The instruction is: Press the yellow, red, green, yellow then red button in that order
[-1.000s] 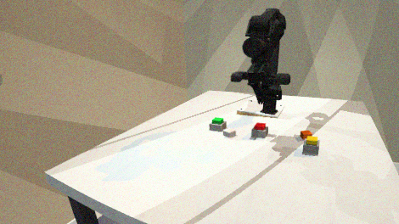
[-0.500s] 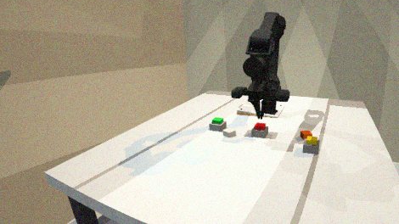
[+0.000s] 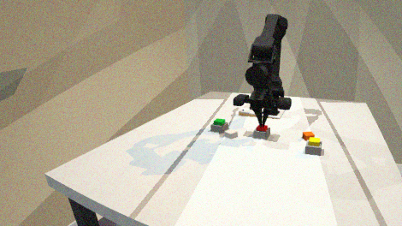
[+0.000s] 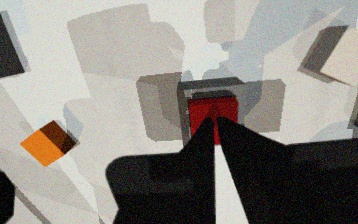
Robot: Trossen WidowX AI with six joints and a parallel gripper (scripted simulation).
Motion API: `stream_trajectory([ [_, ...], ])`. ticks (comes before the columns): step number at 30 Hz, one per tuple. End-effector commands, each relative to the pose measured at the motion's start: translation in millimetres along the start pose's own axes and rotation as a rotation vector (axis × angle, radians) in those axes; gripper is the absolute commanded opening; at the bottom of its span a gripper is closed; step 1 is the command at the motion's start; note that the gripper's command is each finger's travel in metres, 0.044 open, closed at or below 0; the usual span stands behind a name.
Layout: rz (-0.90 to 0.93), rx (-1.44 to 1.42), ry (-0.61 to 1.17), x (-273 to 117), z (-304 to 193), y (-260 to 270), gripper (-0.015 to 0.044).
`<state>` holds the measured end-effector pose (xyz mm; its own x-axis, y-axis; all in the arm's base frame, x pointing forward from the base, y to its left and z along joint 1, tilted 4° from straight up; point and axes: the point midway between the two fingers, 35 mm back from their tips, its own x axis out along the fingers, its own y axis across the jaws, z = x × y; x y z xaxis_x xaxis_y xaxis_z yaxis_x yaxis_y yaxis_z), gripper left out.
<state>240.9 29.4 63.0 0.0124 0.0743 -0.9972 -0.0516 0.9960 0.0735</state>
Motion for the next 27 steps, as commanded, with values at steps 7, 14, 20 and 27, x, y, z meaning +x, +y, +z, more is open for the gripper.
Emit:
stream_trajectory([
  [7, 0.000, 0.004, 0.004, 3.6, -1.3, -0.1, 0.0020],
  [14, 0.000, 0.004, 0.004, 3.6, -1.3, -0.1, 0.0020],
  [20, 0.000, 0.000, 0.000, 0.2, -0.2, 0.0, 0.0020],
  [27, 0.000, 0.004, 0.004, -28.9, -1.1, -0.1, 0.0020],
])
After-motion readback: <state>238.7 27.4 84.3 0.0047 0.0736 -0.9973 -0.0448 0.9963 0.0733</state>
